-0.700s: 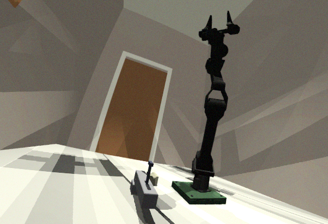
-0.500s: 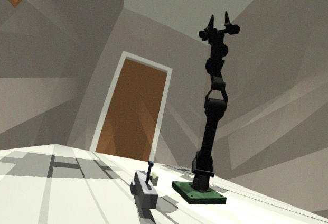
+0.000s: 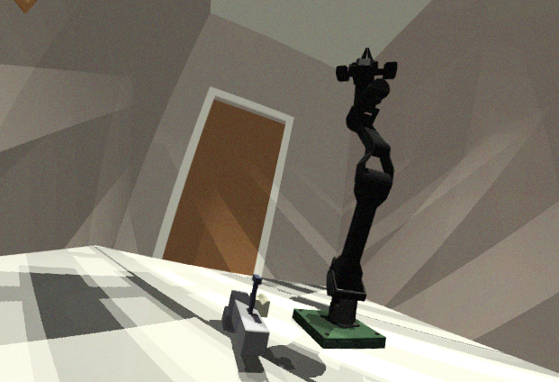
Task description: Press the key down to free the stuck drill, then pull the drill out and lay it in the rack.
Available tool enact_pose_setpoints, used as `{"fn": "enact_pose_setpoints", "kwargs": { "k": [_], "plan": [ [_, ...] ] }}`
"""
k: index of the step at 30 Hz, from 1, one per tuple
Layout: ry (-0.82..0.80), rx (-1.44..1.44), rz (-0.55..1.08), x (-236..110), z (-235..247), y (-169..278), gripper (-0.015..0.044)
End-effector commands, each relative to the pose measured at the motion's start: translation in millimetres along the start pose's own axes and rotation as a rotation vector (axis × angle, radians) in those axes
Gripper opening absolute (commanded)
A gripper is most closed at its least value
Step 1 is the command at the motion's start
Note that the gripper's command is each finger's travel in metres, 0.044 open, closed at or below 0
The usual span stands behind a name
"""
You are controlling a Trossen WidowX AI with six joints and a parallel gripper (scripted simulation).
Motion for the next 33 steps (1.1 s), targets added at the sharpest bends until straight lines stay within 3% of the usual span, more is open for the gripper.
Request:
{"fn": "enact_pose_setpoints", "kwargs": {
  "k": [1,9,19,26,33],
  "plan": [
    [-0.023,0.16,0.163,-13,17,45,0.0],
    [-0.107,0.499,0.459,-49,77,105,0.0],
    [-0.265,0.876,0.793,-104,177,129,0.0],
    [-0.438,1.156,1.066,-155,260,108,0.0],
    [-0.669,1.369,1.314,-209,325,51,0.0]
  ]
}}
Point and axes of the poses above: the point midway between the two fingers, 35 mm back from their tips, its own x axis out along the fingers, its own z axis across the jaws, y = z × x, the point moved 4 cm from there along -x, back along the fingers, and after that the axes turned 15 degrees about x, right-handed, at the moved point
